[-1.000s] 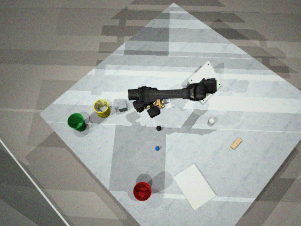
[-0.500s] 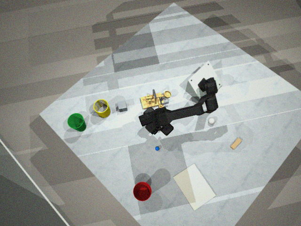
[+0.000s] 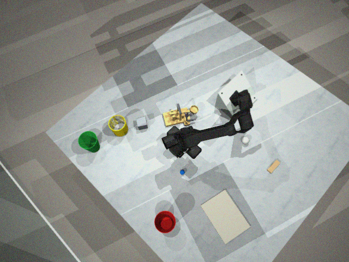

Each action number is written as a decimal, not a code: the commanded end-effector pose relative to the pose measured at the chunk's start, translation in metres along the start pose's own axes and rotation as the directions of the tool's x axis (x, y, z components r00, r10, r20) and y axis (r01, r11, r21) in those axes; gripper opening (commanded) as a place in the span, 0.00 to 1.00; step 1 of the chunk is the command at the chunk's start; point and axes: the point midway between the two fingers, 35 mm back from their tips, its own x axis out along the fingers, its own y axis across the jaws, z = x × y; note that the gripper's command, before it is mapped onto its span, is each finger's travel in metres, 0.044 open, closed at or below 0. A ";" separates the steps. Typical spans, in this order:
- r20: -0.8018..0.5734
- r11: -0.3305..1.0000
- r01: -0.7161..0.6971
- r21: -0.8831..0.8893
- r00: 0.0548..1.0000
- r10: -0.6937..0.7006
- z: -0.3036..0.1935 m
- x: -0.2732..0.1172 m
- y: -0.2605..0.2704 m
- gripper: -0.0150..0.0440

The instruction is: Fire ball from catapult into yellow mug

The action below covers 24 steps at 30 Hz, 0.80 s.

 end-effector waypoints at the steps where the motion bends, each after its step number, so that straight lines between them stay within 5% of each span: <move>1: -0.005 1.000 -0.008 0.010 1.000 0.008 -0.002 0.009 0.001 0.76; 18: -0.005 1.000 -0.010 0.010 1.000 0.010 -0.003 0.034 0.001 0.76; 24: -0.005 1.000 -0.010 0.010 1.000 0.010 -0.003 0.034 0.001 0.50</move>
